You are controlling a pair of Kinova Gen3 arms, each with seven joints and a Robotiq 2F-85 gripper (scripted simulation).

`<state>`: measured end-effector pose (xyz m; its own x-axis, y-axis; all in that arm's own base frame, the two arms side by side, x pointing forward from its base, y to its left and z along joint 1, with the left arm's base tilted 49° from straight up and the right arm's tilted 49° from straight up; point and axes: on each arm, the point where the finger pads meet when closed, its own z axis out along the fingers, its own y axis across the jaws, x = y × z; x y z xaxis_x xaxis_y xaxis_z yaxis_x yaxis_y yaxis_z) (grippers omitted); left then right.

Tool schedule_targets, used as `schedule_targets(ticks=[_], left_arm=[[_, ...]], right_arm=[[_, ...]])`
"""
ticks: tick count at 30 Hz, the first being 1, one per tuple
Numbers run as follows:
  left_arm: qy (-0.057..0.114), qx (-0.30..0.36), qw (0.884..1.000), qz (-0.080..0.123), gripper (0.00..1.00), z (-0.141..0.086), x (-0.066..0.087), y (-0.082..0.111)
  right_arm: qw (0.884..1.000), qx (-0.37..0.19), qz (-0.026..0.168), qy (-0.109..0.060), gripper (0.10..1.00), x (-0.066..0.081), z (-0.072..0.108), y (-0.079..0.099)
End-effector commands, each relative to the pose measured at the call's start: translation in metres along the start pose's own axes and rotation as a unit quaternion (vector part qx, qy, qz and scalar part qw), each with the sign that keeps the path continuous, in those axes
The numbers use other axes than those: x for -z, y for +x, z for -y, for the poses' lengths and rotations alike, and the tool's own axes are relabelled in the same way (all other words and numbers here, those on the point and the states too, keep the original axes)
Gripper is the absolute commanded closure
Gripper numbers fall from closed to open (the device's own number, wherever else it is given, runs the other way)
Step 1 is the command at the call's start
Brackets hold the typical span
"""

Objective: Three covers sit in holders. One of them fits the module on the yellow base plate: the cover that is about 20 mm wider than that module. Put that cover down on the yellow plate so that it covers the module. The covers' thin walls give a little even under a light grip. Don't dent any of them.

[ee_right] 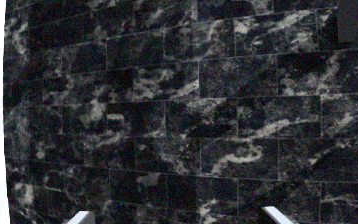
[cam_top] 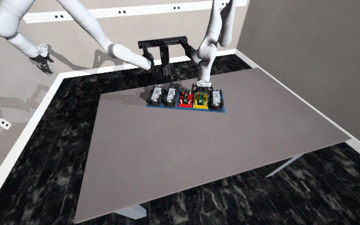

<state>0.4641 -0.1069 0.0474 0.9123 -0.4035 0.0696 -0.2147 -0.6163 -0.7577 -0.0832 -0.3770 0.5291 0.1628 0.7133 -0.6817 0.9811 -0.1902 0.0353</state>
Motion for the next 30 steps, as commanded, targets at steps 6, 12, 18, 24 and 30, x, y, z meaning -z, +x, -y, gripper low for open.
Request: schedule_targets(ticks=[6, 12, 18, 24, 30], left_arm=[[-0.002, 0.001, 1.0, 0.001, 0.002, -0.0016, -0.0016, -0.0022], [-0.002, 0.001, 1.0, 0.001, 0.002, -0.0016, -0.0016, -0.0022], [-0.001, 0.001, 1.0, 0.001, 0.002, -0.0018, -0.0021, -0.0027], [-0.002, 0.001, 1.0, 0.001, 0.002, -0.0029, -0.0037, -0.0047], [0.0, -0.001, 1.0, 0.0, 0.002, -0.0009, -0.003, -0.0021]], right_arm=[[1.0, 0.0, 0.001, 0.0, 0.1, 0.0004, 0.0004, -0.0003], [1.0, 0.0, 0.001, 0.0, 0.1, 0.0004, 0.0004, -0.0003], [1.0, 0.0, 0.001, 0.0, 0.1, 0.0004, 0.0004, -0.0003], [1.0, 0.0, 0.001, 0.0, 0.1, 0.0004, 0.0004, -0.0003], [1.0, 0.0, 0.001, 0.0, 0.1, 0.0004, 0.0004, -0.0003]])
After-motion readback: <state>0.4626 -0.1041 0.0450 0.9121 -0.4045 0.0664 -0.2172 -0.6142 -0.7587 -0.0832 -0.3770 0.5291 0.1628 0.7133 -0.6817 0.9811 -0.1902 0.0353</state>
